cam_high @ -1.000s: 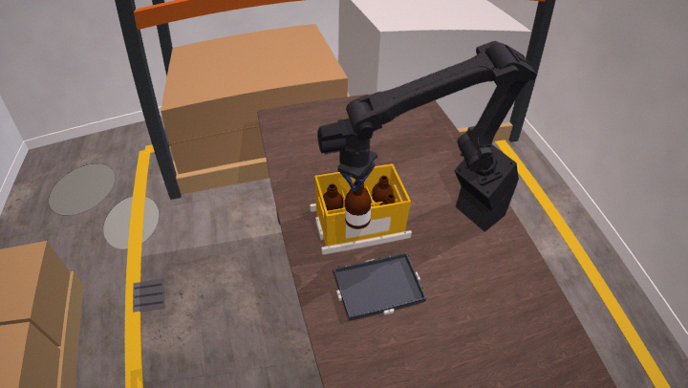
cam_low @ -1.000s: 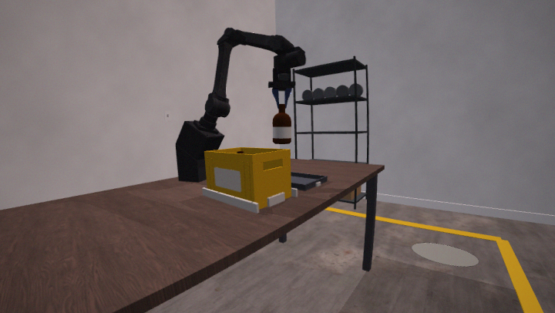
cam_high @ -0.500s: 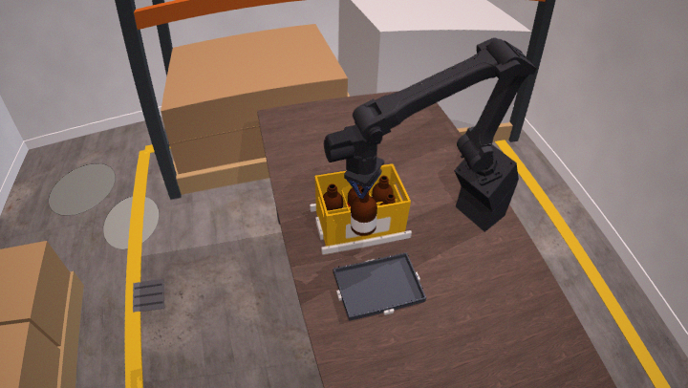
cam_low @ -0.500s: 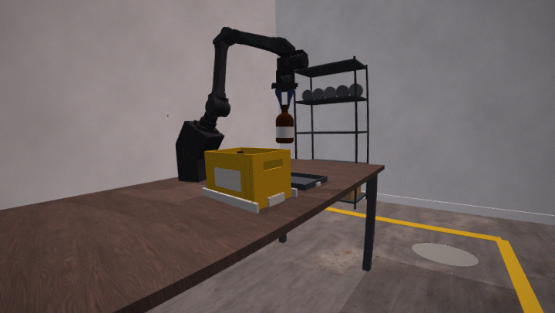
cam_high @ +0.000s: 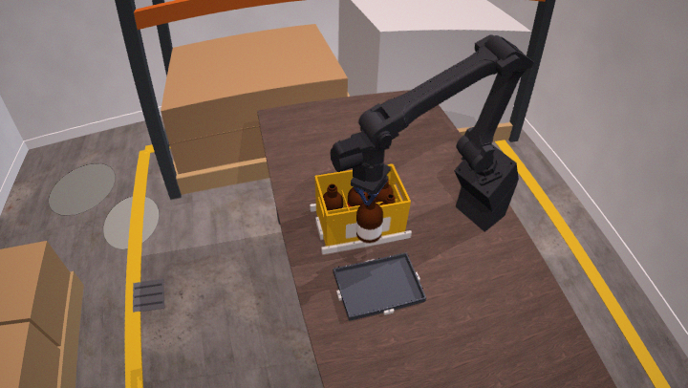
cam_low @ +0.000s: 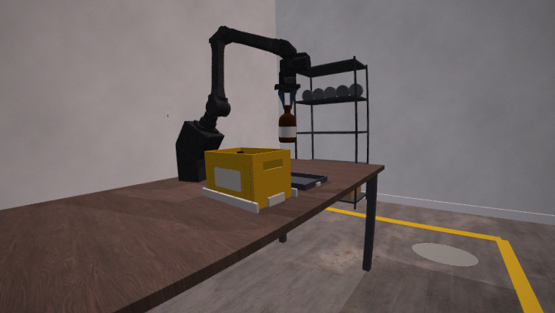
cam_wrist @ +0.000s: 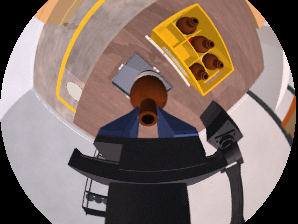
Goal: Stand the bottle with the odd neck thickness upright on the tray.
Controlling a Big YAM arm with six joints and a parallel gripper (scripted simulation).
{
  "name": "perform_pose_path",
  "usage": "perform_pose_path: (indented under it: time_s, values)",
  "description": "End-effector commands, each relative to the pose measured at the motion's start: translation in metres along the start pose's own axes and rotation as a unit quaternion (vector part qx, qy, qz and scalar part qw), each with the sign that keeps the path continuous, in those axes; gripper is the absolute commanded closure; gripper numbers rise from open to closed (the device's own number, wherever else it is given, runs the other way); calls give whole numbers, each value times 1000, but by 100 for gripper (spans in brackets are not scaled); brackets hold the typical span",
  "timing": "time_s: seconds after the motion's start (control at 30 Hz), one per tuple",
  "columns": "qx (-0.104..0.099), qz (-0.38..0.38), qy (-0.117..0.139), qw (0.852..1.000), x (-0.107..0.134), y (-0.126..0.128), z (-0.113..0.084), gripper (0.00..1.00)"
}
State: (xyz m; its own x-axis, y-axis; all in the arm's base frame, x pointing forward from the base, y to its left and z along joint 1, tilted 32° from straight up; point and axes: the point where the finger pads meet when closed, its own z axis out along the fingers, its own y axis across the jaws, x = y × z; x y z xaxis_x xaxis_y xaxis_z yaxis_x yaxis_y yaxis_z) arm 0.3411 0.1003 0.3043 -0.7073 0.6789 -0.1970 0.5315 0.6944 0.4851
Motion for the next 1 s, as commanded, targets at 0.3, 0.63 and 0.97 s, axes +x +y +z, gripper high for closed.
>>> perform_pose_path:
  time_s: [0.3, 0.63, 0.97]
  values:
    - [-24, 4, -12, 1000, 21, 18, -16, 100]
    - [-23, 5, -11, 1000, 34, 23, -14, 100]
    - [-27, 5, -12, 1000, 44, 32, -17, 100]
